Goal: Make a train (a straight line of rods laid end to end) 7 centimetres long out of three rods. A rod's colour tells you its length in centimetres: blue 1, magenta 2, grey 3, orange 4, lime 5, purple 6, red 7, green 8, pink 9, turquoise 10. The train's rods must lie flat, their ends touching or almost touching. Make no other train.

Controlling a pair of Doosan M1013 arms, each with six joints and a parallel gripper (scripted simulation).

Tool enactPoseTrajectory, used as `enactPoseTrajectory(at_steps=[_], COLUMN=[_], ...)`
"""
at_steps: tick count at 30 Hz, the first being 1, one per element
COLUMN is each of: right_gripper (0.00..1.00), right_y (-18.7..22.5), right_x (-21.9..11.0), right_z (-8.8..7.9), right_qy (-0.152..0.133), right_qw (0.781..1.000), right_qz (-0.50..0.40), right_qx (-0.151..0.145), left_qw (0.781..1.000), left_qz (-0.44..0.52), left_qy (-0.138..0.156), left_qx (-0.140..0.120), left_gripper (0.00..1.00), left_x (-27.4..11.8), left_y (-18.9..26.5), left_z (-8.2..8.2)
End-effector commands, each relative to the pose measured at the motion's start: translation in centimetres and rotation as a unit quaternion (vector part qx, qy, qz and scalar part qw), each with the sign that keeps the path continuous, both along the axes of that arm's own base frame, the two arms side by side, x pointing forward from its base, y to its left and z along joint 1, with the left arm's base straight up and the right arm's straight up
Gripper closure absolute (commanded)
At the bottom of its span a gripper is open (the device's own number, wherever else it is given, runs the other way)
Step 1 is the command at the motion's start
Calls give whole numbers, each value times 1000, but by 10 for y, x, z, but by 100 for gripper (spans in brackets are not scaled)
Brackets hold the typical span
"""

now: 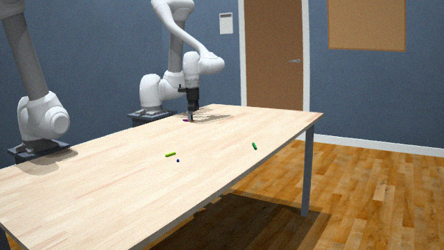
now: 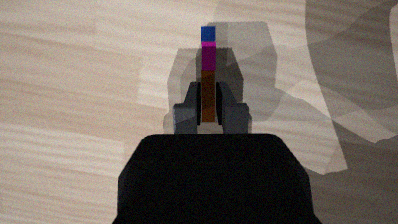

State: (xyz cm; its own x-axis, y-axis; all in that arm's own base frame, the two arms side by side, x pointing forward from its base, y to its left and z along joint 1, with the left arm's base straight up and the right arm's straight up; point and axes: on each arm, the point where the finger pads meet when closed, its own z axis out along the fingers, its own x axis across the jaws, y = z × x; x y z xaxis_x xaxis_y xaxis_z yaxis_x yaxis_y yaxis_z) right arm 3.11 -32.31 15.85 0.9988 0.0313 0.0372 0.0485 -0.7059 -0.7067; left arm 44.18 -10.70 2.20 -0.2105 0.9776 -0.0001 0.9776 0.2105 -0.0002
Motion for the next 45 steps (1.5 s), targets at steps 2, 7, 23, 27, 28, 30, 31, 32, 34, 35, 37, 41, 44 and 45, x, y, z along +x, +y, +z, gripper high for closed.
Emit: enactPoseTrajectory(at_steps=[2,7,23,27,28,30,31,32,34,35,37,41,44,45], right_gripper=[0,0,0,0,0,0,0,0,0,0,0,0,0,0], right_y=[0,0,0,0,0,0,0,0,0,0,0,0,0,0], right_x=[0,0,0,0,0,0,0,0,0,0,0,0,0,0], right_z=[0,0,0,0,0,0,0,0,0,0,0,0,0,0], right_qy=[0,0,0,0,0,0,0,0,0,0,0,0,0,0], right_qw=[1000,1000,1000,1000,1000,1000,1000,1000,1000,1000,1000,1000,1000,1000], right_qz=[0,0,0,0,0,0,0,0,0,0,0,0,0,0], right_qx=[0,0,0,0,0,0,0,0,0,0,0,0,0,0], left_qw=[1000,1000,1000,1000,1000,1000,1000,1000,1000,1000,1000,1000,1000,1000], left_qz=[0,0,0,0,0,0,0,0,0,0,0,0,0,0], left_qy=[0,0,0,0,0,0,0,0,0,0,0,0,0,0], left_qx=[0,0,0,0,0,0,0,0,0,0,0,0,0,0], left_gripper=[58,46,46,46,46,46,46,46,46,46,46,46,46,46], left_x=[0,0,0,0,0,0,0,0,0,0,0,0,0,0], left_y=[0,0,0,0,0,0,0,0,0,0,0,0,0,0], left_z=[0,0,7,14,18,27,32,37,48,54,65,82,85,87])
